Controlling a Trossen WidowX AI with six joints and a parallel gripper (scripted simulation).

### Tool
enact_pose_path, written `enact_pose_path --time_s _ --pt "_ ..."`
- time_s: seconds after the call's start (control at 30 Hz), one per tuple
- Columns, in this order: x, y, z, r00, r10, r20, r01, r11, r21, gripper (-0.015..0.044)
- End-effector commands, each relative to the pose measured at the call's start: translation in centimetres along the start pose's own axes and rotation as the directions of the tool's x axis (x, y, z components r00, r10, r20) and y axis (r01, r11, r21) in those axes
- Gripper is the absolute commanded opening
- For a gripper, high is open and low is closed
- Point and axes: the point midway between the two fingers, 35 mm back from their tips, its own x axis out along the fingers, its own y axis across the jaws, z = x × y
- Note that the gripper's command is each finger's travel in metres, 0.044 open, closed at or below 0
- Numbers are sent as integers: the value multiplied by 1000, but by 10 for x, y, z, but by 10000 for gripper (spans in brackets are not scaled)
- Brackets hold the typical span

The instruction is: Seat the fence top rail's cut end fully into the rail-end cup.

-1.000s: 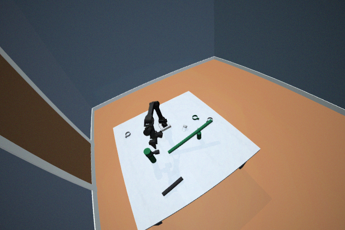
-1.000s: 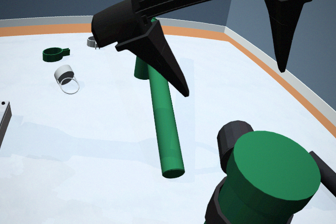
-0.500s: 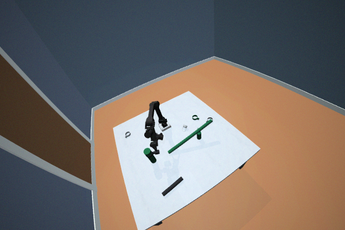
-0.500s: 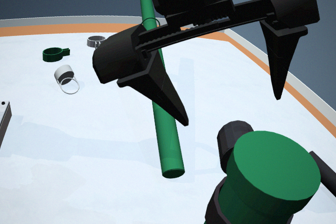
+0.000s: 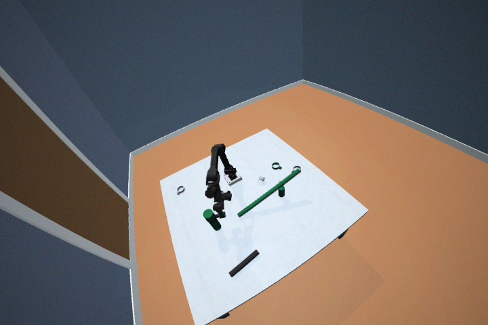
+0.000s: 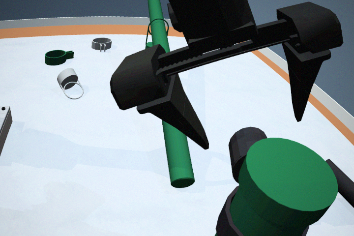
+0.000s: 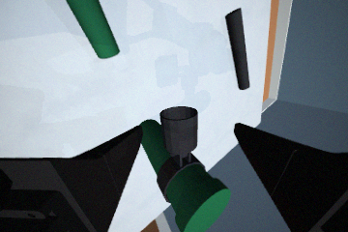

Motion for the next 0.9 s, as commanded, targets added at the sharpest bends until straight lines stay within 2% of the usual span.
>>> enact_pose_path --time_s 0.0,0.87 --pt "10 4 1 1000 12 5 -12 1000 -1 440" --pt "51 6 2 1000 11 5 -11 1000 -1 440"
